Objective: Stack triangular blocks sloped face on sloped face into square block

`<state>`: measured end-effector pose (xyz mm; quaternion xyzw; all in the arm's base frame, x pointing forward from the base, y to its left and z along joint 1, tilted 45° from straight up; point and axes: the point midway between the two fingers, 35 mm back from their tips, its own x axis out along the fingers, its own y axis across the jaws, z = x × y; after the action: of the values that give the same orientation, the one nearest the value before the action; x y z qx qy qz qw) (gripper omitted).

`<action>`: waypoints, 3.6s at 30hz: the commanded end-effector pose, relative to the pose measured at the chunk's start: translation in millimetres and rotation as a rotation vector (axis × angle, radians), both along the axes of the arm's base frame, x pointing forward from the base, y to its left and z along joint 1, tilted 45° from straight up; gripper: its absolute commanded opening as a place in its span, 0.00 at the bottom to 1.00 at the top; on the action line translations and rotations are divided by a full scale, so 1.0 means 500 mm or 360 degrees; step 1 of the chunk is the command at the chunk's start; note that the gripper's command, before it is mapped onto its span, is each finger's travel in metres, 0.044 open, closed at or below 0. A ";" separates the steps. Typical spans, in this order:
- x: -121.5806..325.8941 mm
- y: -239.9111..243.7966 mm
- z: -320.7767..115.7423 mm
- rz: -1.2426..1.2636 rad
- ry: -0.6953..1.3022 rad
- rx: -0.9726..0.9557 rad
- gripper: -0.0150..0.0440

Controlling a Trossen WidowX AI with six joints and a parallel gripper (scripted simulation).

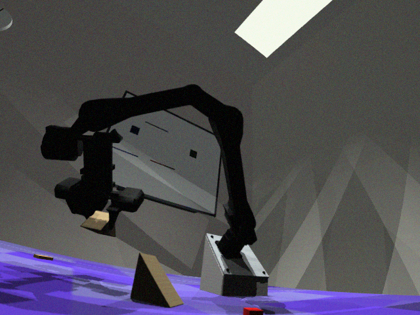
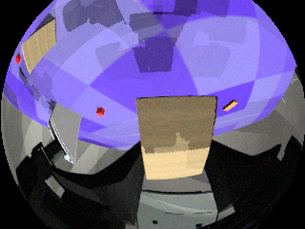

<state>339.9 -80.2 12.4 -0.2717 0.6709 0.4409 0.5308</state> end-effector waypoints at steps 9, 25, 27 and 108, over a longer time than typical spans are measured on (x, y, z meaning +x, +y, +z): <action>-0.005 -0.002 -0.004 -0.0244 0.0012 0.0022 0.25; -0.016 -0.007 -0.018 -0.1114 0.0130 0.0109 0.25; -0.017 -0.008 -0.019 -0.1221 0.0153 0.0122 0.25; -0.107 0.132 0.251 -0.3090 0.0962 0.0372 0.25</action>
<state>294.2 -23.8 124.1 0.5632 0.6621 -0.0679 0.4897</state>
